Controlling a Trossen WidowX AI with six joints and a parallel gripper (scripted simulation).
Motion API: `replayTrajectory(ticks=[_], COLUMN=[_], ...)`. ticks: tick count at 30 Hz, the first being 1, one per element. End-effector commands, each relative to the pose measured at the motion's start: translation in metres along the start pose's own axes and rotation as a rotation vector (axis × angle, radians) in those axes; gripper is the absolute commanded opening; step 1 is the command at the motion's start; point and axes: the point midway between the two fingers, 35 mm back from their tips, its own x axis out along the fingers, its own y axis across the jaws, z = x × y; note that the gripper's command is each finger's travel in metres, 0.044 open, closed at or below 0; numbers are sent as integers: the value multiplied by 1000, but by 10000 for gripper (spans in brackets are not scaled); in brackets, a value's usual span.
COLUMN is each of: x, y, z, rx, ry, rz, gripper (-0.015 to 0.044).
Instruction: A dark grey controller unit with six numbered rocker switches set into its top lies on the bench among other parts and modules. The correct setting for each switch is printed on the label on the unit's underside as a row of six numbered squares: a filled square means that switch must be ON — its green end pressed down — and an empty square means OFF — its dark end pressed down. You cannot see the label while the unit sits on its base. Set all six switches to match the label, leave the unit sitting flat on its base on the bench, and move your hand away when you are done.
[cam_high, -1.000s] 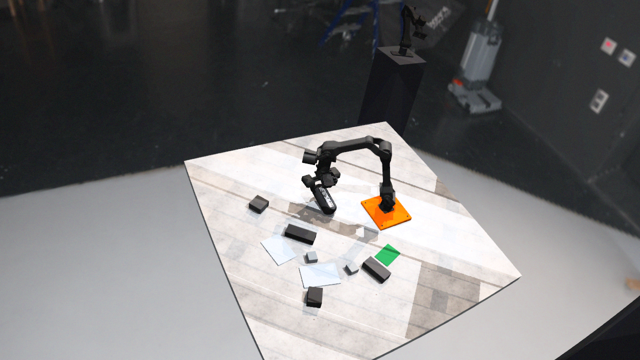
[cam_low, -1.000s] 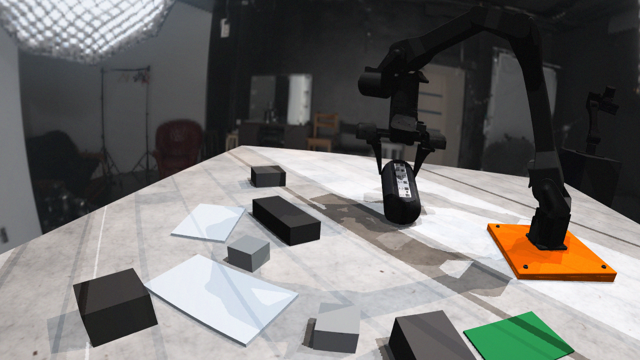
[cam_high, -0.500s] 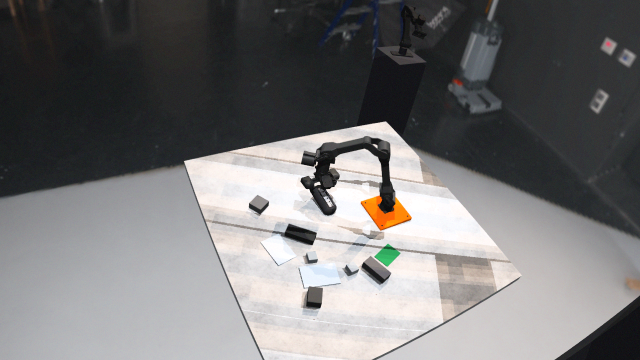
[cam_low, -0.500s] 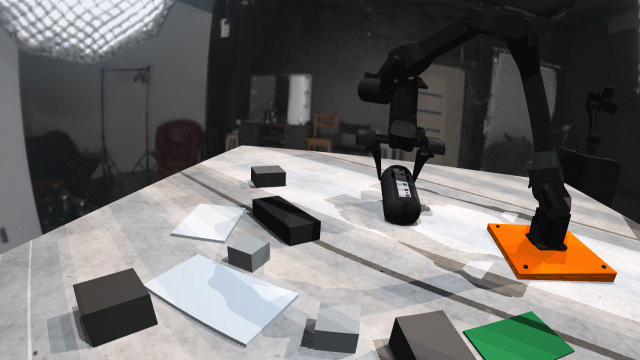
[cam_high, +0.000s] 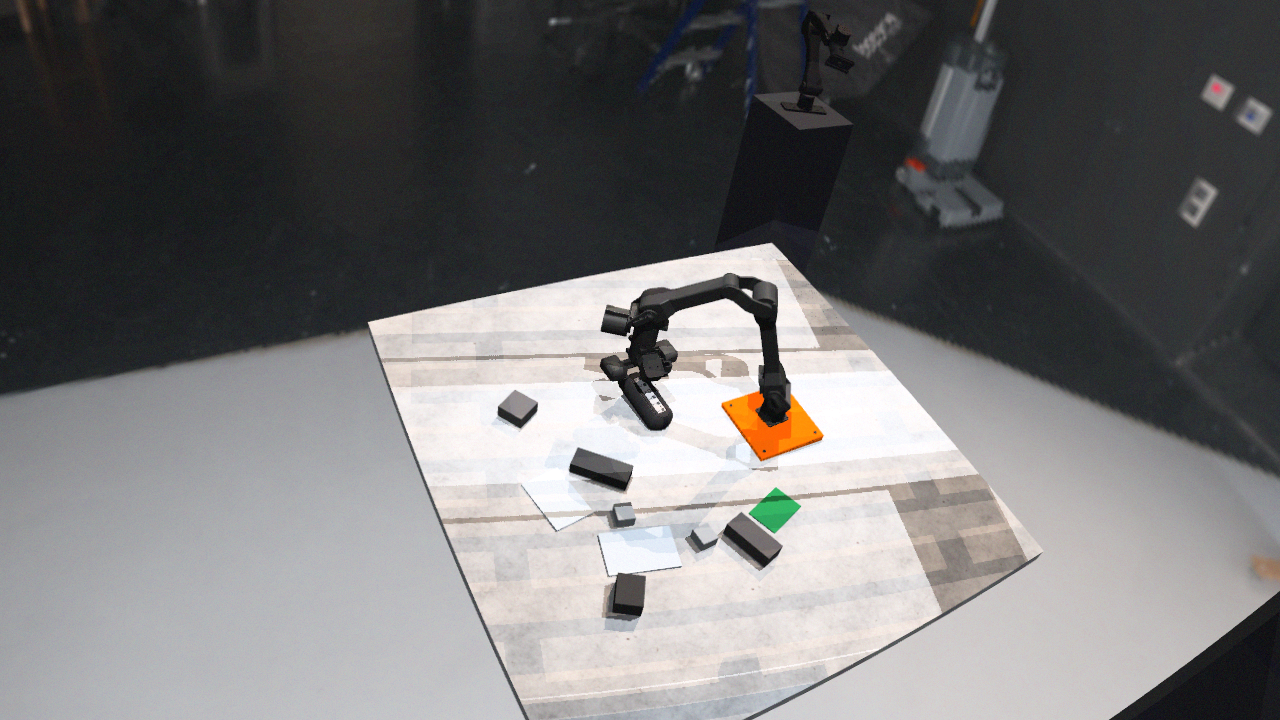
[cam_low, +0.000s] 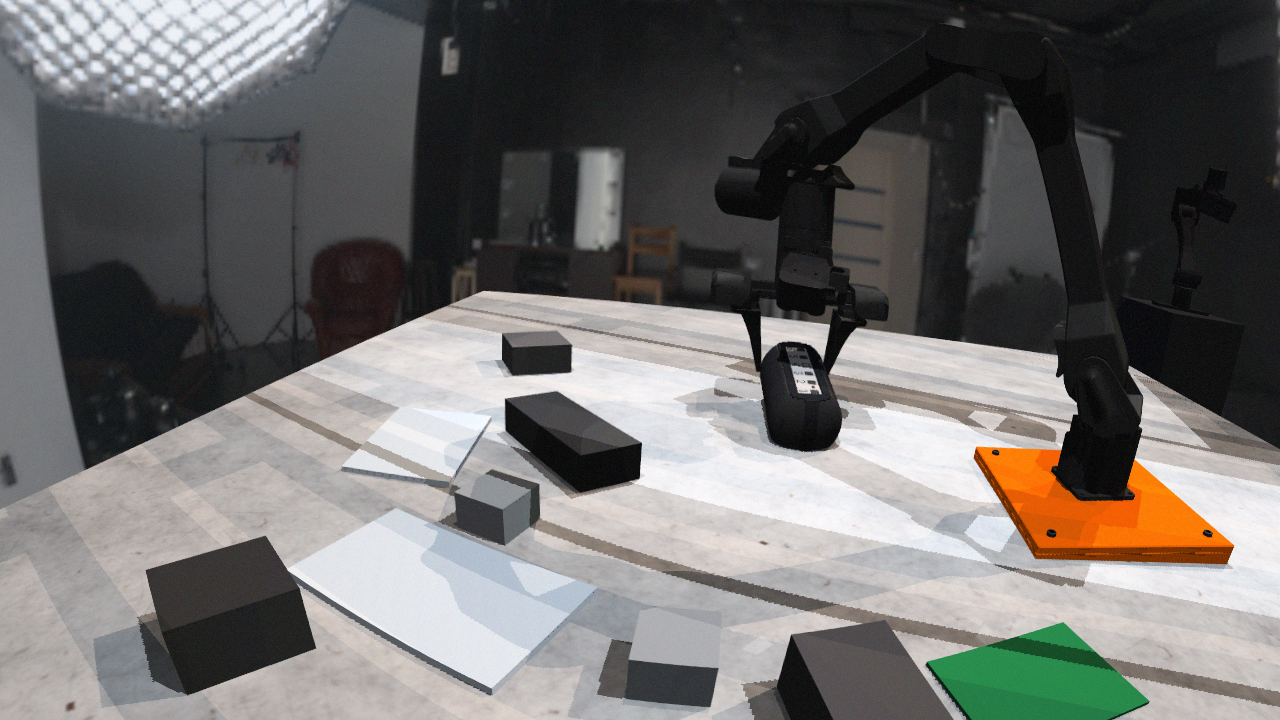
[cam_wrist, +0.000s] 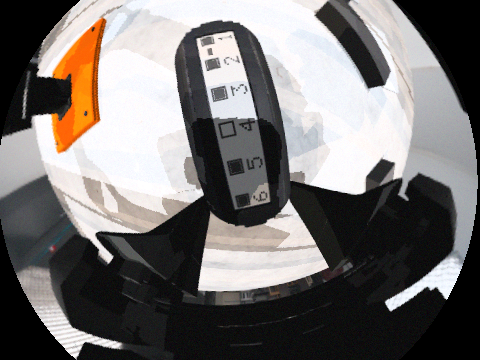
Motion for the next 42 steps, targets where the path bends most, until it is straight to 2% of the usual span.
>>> replayTrajectory(ticks=[1,24,28,36,42], x=[5,13,14,14,-24], y=[1,0,1,1,0], z=[2,-2,-2,-2,56], rx=[-10,-1,0,0,0], ry=[-14,-4,-3,-3,-9], rz=[3,2,2,2,2], gripper=[338,338,440,440,440])
